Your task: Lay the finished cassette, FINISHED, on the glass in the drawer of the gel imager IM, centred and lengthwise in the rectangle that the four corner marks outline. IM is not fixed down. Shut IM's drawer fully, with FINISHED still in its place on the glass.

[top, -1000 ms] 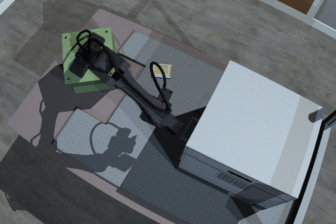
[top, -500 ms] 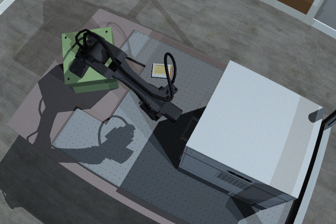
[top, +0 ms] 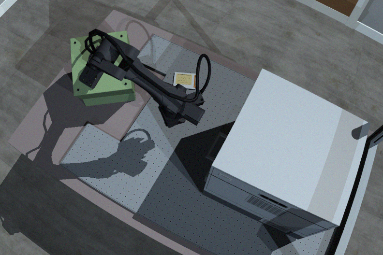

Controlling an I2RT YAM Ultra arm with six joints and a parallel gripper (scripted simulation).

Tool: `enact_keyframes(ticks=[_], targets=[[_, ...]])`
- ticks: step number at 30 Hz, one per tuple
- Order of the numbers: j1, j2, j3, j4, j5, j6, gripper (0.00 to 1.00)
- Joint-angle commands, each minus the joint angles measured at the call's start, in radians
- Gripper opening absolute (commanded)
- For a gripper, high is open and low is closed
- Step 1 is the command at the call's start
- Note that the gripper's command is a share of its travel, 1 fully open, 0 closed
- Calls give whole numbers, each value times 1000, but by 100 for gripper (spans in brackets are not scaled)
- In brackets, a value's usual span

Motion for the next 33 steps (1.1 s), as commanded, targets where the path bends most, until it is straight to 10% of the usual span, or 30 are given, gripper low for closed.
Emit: enact_keyframes(ticks=[1,33], targets=[[31,-49,-55,52,18,168,35],[195,-266,-403,270,121,1061,35]])
